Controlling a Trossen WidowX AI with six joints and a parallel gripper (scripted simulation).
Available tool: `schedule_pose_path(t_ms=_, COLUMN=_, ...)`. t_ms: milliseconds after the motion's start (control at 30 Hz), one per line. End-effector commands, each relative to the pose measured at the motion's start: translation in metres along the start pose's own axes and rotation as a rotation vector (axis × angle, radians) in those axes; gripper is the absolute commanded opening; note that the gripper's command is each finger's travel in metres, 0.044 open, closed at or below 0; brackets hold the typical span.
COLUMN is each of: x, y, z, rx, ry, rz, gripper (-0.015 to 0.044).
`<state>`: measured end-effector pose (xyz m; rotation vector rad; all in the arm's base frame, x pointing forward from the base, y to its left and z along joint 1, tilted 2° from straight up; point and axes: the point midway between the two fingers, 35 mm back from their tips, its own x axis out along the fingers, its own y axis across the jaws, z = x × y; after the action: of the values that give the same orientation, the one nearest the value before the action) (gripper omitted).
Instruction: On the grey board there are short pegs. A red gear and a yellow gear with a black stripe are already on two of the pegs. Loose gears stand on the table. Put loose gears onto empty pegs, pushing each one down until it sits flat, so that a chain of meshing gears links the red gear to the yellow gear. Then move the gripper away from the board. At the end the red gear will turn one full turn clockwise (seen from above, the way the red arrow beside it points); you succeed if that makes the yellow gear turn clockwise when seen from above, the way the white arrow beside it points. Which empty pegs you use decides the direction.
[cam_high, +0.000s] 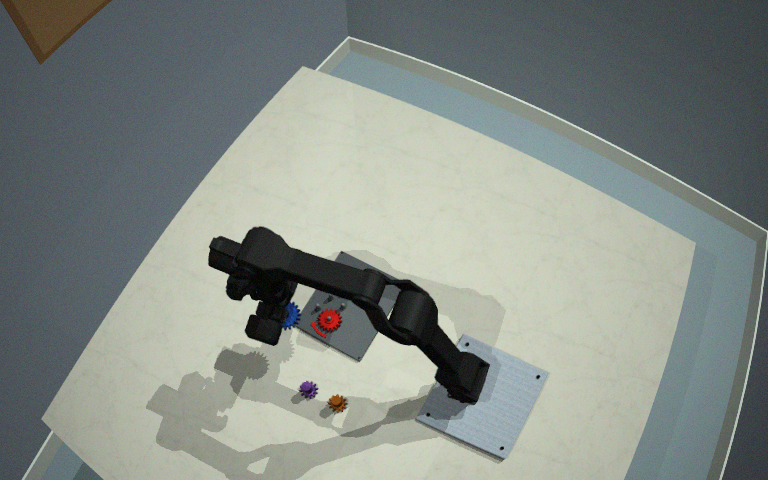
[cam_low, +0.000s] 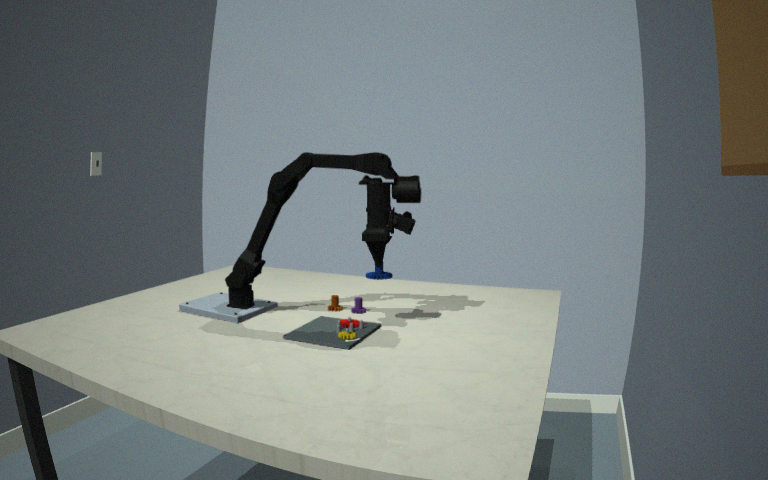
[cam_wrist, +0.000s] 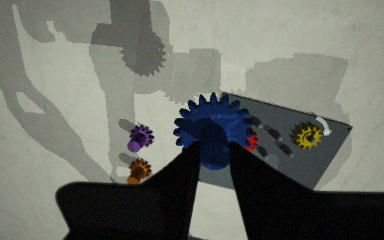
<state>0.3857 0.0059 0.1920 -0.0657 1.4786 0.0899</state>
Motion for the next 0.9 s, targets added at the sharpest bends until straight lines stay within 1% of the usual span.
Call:
schedule_pose_path(t_ms=0, x=0.004, y=-0.008, z=-0.003, rx=-0.005, ry=0.002, rz=-0.002, gripper=0.0000)
schedule_pose_path(t_ms=867, x=0.035, y=-0.061, z=-0.024, rx=-0.006, ry=0.018, rz=-0.009, gripper=0.0000)
